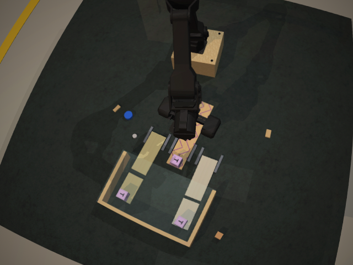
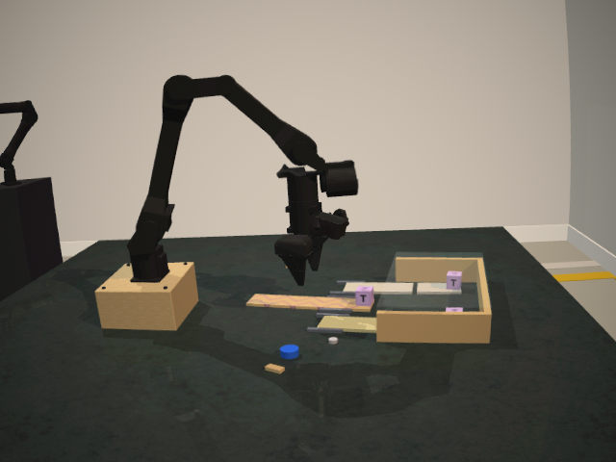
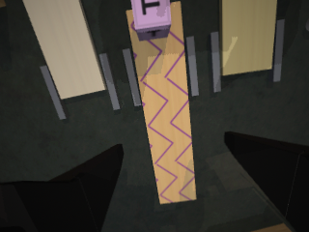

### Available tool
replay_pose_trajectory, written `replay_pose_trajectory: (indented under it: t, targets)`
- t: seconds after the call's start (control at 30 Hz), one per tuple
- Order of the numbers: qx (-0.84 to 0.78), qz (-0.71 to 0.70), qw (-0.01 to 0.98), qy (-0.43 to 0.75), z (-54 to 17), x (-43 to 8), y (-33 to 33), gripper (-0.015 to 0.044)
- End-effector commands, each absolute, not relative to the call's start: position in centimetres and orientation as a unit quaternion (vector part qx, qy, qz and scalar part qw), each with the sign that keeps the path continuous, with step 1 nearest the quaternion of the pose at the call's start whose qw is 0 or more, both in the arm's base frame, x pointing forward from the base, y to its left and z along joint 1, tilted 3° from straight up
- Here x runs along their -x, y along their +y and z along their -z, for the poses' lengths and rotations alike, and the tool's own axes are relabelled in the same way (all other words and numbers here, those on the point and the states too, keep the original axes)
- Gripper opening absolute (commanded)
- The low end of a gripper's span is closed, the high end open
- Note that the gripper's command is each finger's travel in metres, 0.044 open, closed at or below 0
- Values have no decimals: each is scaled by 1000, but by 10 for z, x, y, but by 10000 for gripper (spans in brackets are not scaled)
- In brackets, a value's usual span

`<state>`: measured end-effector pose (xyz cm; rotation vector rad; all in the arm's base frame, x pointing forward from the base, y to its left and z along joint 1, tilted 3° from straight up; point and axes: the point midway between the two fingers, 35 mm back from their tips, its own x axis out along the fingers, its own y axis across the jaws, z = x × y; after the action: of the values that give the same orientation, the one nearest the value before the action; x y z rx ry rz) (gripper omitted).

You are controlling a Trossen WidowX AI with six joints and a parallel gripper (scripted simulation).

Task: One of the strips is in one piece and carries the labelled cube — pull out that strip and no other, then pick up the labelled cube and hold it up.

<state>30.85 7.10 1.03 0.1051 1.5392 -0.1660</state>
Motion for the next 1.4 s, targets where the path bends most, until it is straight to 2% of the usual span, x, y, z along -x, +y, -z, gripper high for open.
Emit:
replay_pose_trajectory:
  t: [0.0, 0.83, 1.07, 1.37]
  targets:
    - [-46, 73, 713, 695, -12, -323, 69, 440]
    - [-46, 73, 716, 693, -26, -420, 57, 440]
    - [-46, 73, 716, 693, -18, -421, 57, 256]
    - [-46, 73, 716, 693, -3, -421, 56, 250]
